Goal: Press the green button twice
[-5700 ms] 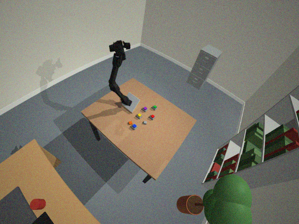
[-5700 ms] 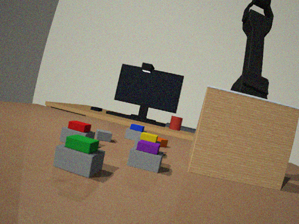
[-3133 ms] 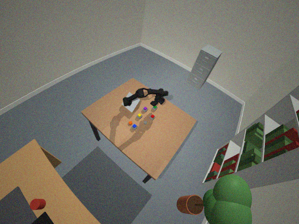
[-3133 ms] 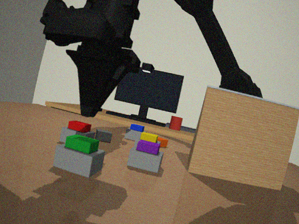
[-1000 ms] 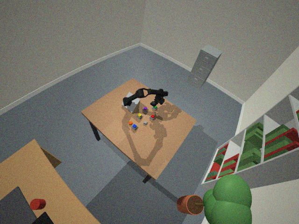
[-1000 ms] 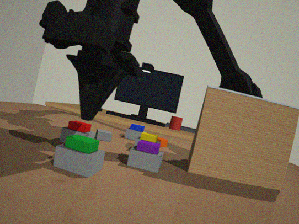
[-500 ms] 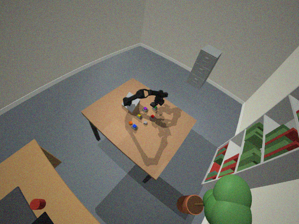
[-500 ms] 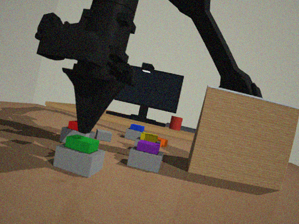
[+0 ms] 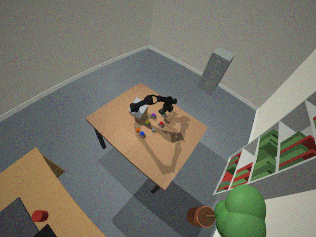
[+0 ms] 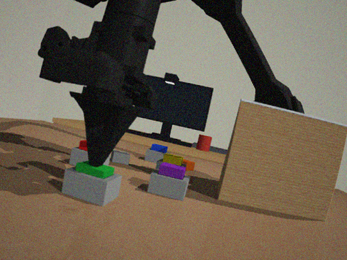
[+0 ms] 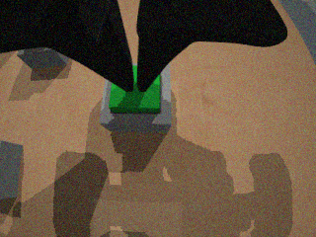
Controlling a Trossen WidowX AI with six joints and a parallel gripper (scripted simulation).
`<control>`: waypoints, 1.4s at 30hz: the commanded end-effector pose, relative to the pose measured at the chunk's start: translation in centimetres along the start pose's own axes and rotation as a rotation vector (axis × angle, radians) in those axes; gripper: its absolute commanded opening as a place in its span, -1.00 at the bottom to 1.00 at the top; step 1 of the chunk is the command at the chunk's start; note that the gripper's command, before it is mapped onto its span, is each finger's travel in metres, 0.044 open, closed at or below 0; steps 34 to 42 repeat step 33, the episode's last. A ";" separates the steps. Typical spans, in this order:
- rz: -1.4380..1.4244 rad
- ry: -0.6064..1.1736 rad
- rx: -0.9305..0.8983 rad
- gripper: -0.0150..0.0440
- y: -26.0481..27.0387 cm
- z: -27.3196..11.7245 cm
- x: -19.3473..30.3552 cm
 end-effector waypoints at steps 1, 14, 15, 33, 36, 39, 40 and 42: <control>-0.007 -0.003 0.004 -0.42 -0.1 0.1 0.0; -0.004 -0.001 0.001 -0.42 0.0 -1.0 0.0; -0.006 -0.002 0.002 -0.42 0.0 -2.1 0.0; -0.008 -0.002 0.002 0.56 -0.7 -9.3 0.1; -0.008 -0.002 0.002 0.56 -0.7 -9.3 0.1; -0.008 -0.002 0.002 0.56 -0.7 -9.3 0.1; -0.008 -0.002 0.002 0.56 -0.7 -9.3 0.1; -0.008 -0.002 0.002 0.56 -0.7 -9.3 0.1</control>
Point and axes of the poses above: the point midway between the two fingers, 35 mm back from their tips, its own z axis out along the fingers, its own y axis across the jaws, x = y × z, the point moved 1 cm from there along -z, back along the fingers, and after that the axes turned 10 degrees about z, right-handed, at the moved point
